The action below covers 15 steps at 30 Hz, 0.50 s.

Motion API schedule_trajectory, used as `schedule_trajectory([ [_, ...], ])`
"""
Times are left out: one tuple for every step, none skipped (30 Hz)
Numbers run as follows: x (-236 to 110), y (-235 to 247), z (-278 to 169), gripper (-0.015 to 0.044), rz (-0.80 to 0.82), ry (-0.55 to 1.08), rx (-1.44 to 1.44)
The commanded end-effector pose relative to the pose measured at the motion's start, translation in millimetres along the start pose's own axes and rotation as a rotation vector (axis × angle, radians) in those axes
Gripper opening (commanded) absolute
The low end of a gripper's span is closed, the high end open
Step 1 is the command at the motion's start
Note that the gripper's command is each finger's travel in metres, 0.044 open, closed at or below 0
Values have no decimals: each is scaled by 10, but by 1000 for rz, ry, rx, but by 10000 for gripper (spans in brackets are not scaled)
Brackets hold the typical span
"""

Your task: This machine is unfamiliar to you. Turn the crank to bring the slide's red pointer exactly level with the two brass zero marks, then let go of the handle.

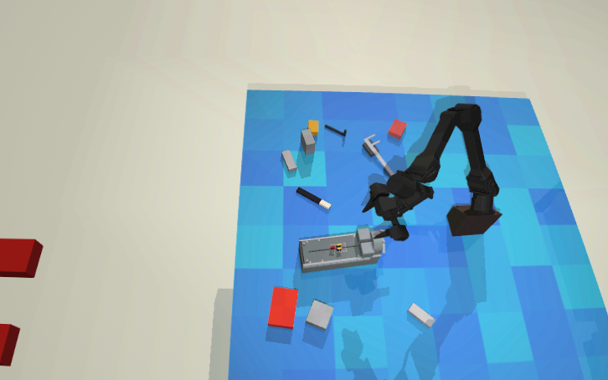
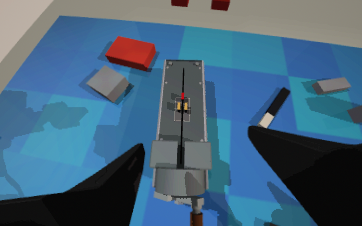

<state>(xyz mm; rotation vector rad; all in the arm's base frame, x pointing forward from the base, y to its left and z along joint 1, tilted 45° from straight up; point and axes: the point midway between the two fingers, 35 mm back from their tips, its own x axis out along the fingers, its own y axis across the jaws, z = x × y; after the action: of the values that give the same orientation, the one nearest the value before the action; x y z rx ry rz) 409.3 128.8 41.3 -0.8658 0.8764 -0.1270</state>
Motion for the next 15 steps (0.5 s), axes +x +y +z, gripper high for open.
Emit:
schedule_trajectory([
  [-140,21,-150,440,-26,-15,40],
  [-171,32,-188,440,-31,-19,48],
  [-201,41,-226,440,-36,-24,57],
  [-231,51,-265,440,-41,-28,65],
  [-260,59,-304,440,-46,-32,73],
  [-289,67,-344,440,-51,-37,81],
  [-317,75,-384,440,-56,-42,90],
  [-344,82,-425,440,-61,-46,98],
  [-371,89,-467,440,-66,-51,106],
  [-398,95,-508,440,-71,-56,115],
  [-424,101,-551,440,-75,-62,123],
  [-449,106,-594,440,-80,-67,132],
  [-474,110,-637,440,-85,-72,140],
  [-494,114,-672,440,-88,-77,147],
  [-506,116,-694,440,-91,-80,151],
])
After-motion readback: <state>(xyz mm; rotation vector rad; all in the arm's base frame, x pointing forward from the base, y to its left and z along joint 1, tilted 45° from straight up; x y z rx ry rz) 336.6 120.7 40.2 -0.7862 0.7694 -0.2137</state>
